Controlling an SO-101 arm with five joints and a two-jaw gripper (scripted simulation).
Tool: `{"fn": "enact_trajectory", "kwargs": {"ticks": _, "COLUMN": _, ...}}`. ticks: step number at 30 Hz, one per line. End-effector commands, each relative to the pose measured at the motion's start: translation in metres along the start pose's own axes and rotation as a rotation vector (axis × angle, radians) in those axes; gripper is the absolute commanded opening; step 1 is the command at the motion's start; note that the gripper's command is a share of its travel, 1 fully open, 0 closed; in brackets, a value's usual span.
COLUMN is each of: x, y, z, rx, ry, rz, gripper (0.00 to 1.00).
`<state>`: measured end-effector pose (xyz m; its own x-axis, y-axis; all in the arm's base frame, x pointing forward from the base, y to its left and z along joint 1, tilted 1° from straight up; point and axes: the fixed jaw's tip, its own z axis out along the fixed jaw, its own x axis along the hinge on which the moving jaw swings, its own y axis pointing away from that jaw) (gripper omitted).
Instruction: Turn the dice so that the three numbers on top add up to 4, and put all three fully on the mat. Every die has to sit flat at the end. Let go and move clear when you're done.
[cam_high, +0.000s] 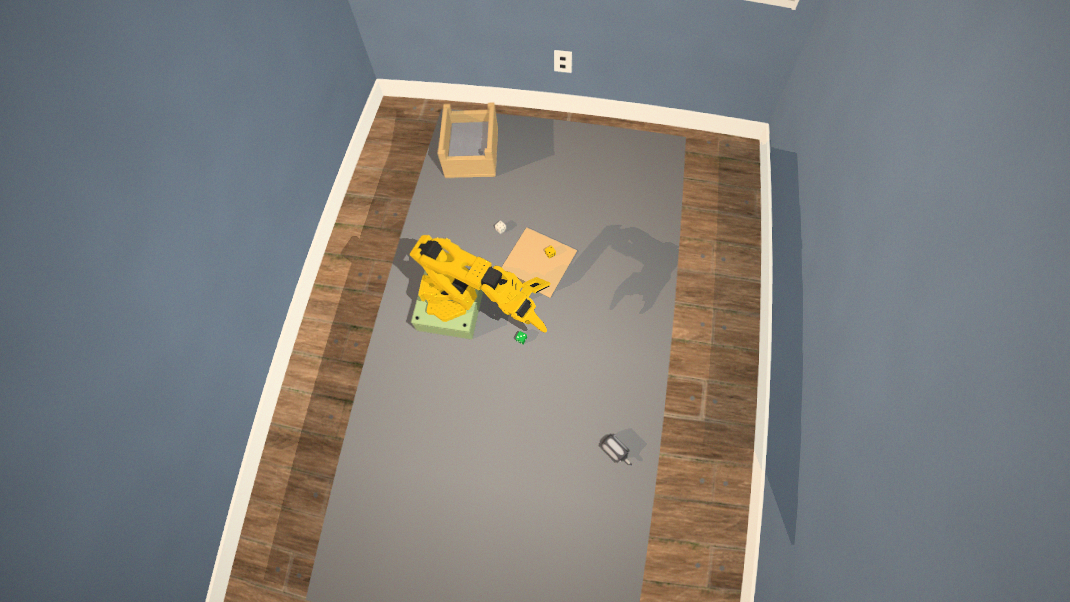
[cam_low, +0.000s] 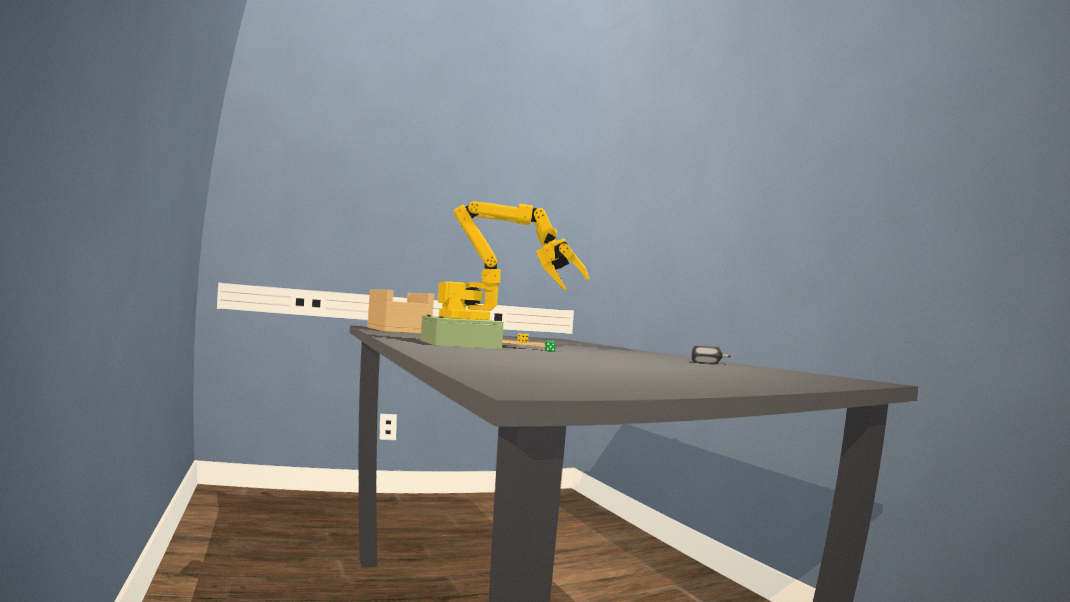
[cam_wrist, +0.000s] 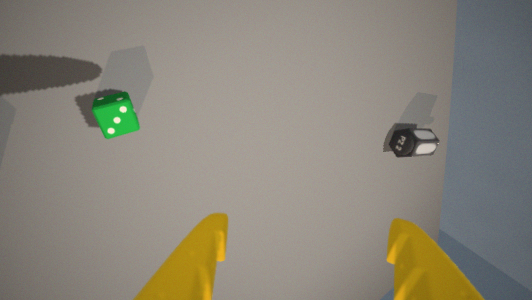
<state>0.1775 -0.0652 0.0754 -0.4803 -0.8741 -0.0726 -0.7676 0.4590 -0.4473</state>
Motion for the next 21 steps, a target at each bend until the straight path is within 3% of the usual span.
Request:
{"fn": "enact_trajectory", "kwargs": {"ticks": 1, "x": -0.004, "y": -0.001, "z": 0.0, "rx": -0.03, "ry": -0.001, "rz": 0.09, "gripper": 0.28}}
{"fn": "enact_trajectory", "kwargs": {"ticks": 11, "x": -0.009, "y": -0.003, "z": 0.002, "rx": -0.091, "ry": 0.019, "rz": 0.346, "gripper": 0.28}}
{"fn": "enact_trajectory", "kwargs": {"ticks": 21, "x": -0.017, "y": -0.006, "z": 0.006, "rx": -0.171, "ry": 0.082, "rz": 0.727, "gripper": 0.28}}
